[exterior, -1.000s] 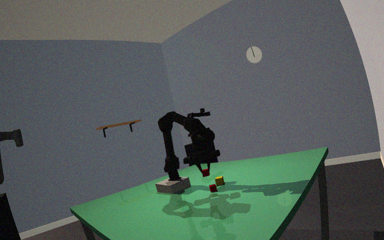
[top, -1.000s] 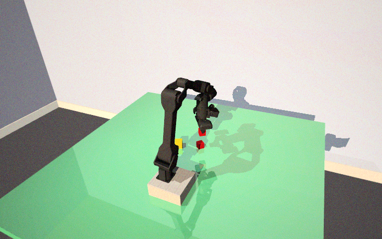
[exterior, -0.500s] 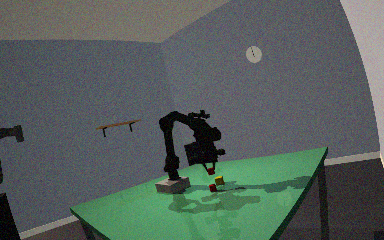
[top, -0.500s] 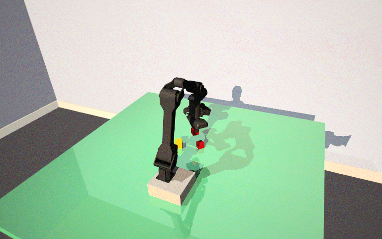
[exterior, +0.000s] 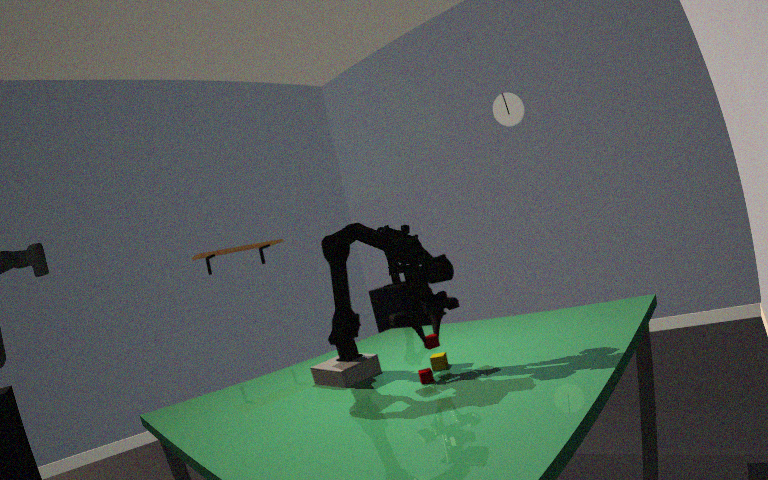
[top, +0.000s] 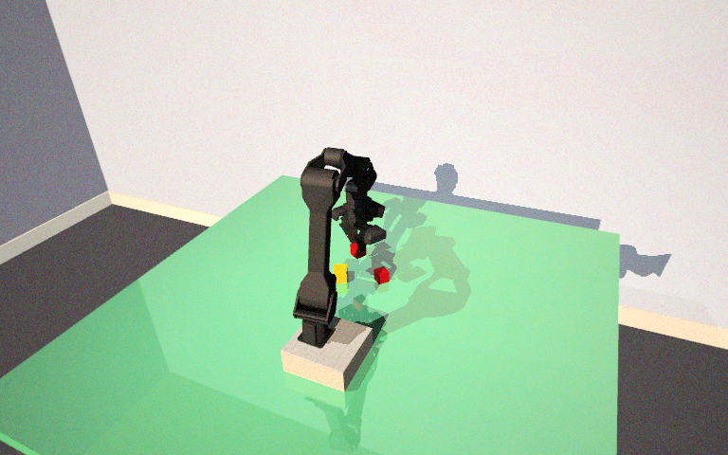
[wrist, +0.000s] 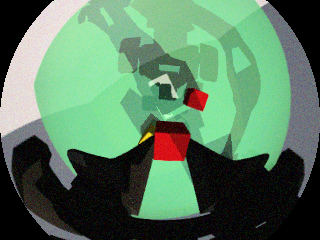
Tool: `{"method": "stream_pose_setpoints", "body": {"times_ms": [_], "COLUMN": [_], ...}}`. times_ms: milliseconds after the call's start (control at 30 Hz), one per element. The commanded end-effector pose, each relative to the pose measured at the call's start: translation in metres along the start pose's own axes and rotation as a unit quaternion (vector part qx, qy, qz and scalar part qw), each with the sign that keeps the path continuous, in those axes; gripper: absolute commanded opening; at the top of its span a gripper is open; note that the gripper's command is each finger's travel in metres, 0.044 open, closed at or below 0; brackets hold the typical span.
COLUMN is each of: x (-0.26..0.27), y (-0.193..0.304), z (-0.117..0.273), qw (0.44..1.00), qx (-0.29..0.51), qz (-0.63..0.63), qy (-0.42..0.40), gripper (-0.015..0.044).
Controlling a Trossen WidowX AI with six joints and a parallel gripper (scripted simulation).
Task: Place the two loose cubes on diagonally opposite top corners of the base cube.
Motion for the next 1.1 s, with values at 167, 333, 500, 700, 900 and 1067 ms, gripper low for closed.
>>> {"method": "stream_pose_setpoints", "body": {"times_ms": [167, 333, 500, 700, 900, 1067], "x": [0.018, 0.029, 0.033, 0.033, 0.033, 0.034], "y": [0.015, 0.023, 0.027, 0.027, 0.027, 0.027], "z": [-0.007, -0.010, -0.011, -0.011, -0.023, -0.035], "qw": [0.998, 0.995, 0.993, 0.993, 0.993, 0.993], "qx": [0.002, 0.002, 0.002, 0.002, 0.002, 0.002], "qz": [0.067, 0.103, 0.119, 0.119, 0.119, 0.119], "qy": [0.005, 0.005, 0.006, 0.006, 0.006, 0.006], "gripper": [0.0105, 0.0105, 0.0105, 0.0105, 0.0105, 0.0105]}}
Point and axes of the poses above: the point midway between the two fingers, 35 mm back from their tips, its own z axis back along the fingers, its own x axis across the jaws, y = z × x, the point moved 6 cm from there along z, back along the fingers, and after that the axes turned 5 degrees about z, right-handed, at the moved point
